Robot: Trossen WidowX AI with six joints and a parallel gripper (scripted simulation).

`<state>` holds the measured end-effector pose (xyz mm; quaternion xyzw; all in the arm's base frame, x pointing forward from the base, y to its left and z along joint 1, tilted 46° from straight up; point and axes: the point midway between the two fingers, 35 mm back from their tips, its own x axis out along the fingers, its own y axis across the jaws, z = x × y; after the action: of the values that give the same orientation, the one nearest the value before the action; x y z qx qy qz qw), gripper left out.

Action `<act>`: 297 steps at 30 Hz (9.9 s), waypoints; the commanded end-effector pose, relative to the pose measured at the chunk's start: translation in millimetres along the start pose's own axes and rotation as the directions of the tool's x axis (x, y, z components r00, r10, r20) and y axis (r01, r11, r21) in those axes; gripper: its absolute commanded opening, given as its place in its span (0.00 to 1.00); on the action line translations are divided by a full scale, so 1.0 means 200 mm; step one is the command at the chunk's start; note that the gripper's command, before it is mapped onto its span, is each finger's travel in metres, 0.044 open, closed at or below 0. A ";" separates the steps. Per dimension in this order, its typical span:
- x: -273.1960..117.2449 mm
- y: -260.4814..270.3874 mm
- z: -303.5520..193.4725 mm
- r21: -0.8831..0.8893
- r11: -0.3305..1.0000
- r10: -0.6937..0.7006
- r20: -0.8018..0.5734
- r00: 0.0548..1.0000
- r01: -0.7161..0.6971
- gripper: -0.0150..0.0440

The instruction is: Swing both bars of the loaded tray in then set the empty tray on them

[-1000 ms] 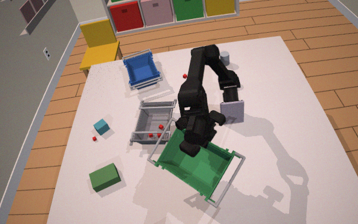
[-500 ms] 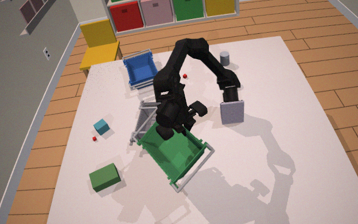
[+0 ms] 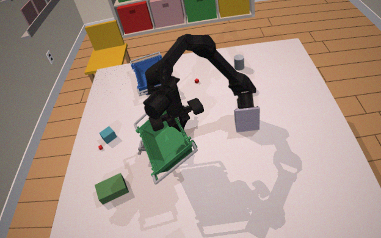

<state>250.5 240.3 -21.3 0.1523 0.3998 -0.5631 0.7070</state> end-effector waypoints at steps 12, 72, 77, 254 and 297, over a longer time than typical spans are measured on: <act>0.00 0.07 0.45 0.251 0.968 0.018 0.021 1.000 -0.023 0.25; 0.07 0.04 0.85 0.462 0.886 -0.003 0.057 0.998 -0.023 0.25; 0.07 0.04 0.85 0.462 0.886 -0.003 0.057 0.998 -0.024 0.25; 0.54 -0.09 0.81 0.462 0.886 -0.004 0.060 0.998 -0.024 0.25; 0.57 -0.10 0.81 0.462 0.886 -0.004 0.060 0.998 -0.024 0.25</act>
<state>304.1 54.6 3.8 0.3063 0.2272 -0.6346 0.6722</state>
